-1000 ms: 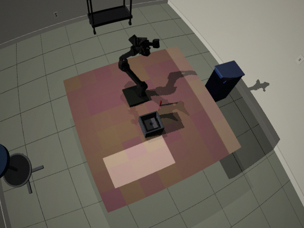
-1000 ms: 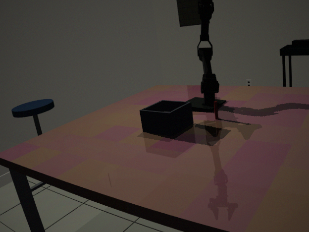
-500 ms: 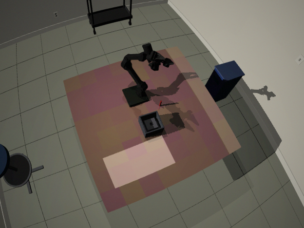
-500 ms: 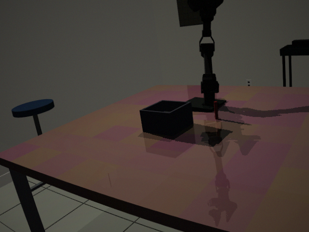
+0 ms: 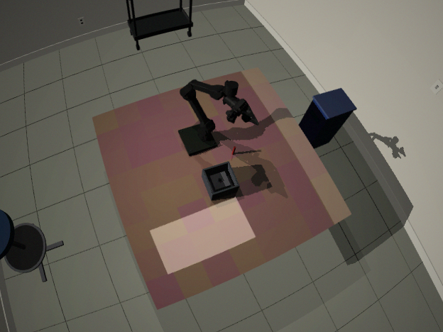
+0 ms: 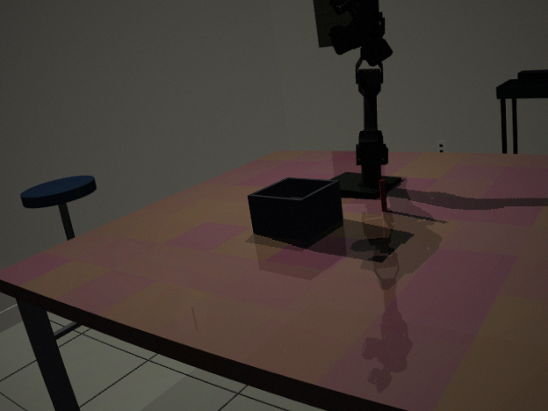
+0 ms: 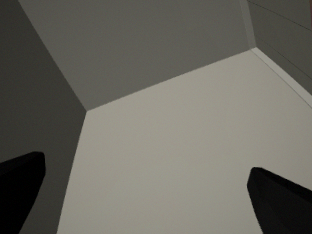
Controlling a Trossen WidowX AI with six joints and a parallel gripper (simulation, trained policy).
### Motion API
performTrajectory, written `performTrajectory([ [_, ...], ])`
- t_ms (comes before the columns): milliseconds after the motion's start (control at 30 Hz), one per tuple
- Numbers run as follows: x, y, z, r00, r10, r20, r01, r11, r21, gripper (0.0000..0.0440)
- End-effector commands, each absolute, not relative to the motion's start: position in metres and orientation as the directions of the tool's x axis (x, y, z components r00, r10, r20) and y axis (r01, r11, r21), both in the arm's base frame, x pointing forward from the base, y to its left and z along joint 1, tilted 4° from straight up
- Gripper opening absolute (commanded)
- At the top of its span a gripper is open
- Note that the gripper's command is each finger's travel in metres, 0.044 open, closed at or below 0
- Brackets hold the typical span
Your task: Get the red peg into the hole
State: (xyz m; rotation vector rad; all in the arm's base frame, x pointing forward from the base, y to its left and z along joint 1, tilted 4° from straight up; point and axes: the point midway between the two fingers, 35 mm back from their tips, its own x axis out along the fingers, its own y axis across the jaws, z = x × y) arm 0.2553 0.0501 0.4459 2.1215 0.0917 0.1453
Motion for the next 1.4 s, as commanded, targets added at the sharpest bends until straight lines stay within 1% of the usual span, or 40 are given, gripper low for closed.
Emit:
performTrajectory([
  [0,0.273,0.054,0.408,0.99,0.123,-0.065,0.113,-0.445,0.888,0.044],
  [267,0.292,0.059,0.338,0.945,0.118,-0.304,0.326,-0.297,0.897,0.044],
  [567,0.295,0.063,0.262,0.822,0.109,-0.559,0.569,-0.137,0.811,0.044],
  [800,0.282,0.068,0.212,0.68,0.092,-0.728,0.732,-0.014,0.682,0.044],
  [1000,0.262,0.071,0.177,0.536,0.062,-0.842,0.837,0.096,0.539,0.044],
  [1167,0.242,0.074,0.152,0.413,0.025,-0.91,0.892,0.192,0.41,0.044],
  [1367,0.222,0.077,0.13,0.305,-0.015,-0.952,0.911,0.295,0.287,0.044],
])
